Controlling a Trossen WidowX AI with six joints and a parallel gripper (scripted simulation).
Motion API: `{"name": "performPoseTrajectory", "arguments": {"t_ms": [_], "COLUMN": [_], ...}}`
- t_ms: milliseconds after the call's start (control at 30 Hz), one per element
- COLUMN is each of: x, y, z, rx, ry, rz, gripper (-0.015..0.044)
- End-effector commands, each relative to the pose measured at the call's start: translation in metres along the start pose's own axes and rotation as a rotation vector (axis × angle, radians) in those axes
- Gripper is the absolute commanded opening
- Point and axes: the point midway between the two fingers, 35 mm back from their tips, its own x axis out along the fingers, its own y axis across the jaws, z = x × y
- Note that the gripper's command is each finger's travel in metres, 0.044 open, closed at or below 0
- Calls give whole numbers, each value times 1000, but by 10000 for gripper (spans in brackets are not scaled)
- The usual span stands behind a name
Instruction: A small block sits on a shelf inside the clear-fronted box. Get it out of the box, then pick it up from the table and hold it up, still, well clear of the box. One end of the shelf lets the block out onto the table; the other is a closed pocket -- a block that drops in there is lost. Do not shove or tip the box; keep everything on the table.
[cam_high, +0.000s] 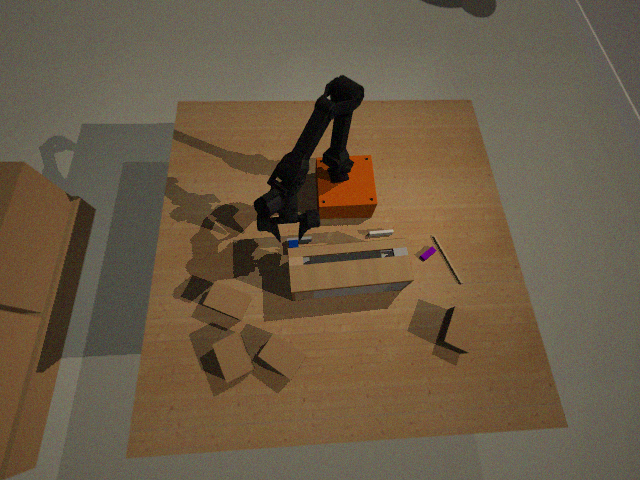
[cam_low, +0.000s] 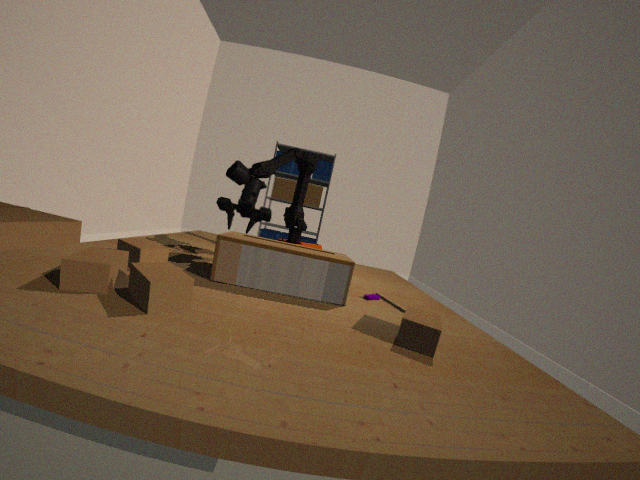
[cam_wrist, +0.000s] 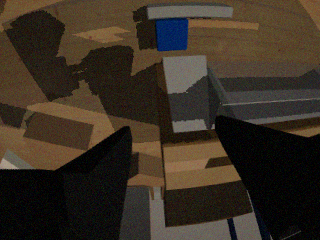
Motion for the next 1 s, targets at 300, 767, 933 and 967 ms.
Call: {"name": "performPoseTrajectory", "arguments": {"t_ms": [300,767,933,967], "x": [54,75,82,84], "y": [-12,-11,-12,-12], "z": [35,44,48,48], "rx": [15,13,13,13], "ry": [-25,-27,-27,-27], "rz": [-28,-29,-29,-29], "gripper": [285,285,285,285]}}
